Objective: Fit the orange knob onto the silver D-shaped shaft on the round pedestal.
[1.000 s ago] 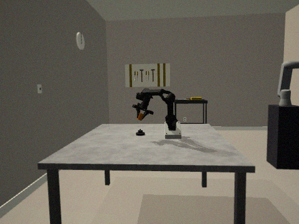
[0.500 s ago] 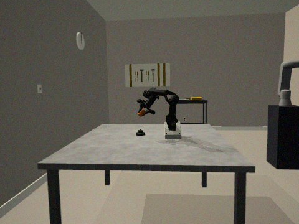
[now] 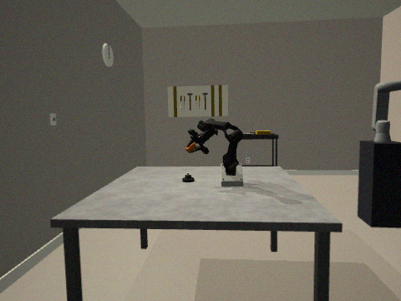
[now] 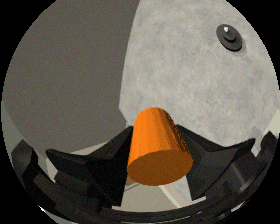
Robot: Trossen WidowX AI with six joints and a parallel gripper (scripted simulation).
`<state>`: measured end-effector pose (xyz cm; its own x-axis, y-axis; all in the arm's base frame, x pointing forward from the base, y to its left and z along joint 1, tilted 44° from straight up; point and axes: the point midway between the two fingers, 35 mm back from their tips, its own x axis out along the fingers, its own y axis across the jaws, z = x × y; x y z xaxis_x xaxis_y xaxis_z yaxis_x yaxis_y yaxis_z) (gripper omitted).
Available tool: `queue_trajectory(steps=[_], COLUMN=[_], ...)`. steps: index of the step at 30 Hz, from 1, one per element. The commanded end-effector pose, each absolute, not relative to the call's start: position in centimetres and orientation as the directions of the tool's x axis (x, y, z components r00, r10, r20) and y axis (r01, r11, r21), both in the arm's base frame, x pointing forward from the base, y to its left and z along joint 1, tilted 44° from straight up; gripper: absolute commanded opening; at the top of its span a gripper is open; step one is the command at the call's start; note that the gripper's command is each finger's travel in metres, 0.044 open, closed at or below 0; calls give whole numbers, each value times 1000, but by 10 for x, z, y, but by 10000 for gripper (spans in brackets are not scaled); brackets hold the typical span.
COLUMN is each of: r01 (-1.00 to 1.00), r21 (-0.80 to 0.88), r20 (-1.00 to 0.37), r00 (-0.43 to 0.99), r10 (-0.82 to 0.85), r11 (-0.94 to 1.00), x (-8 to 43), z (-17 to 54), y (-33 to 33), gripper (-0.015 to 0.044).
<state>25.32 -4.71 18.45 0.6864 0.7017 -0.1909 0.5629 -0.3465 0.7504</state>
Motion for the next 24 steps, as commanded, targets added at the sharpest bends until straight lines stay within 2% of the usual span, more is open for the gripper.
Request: queue_trajectory(steps=[1, 16, 24], r01=[547, 484, 501], r21=[756, 768, 762], r20=[-174, -111, -130], r00=[698, 746, 738], r10=[695, 657, 662], r11=[-359, -420, -410], x=[253, 253, 253], z=[187, 183, 181], y=[-48, -48, -48], gripper=[0, 0, 0])
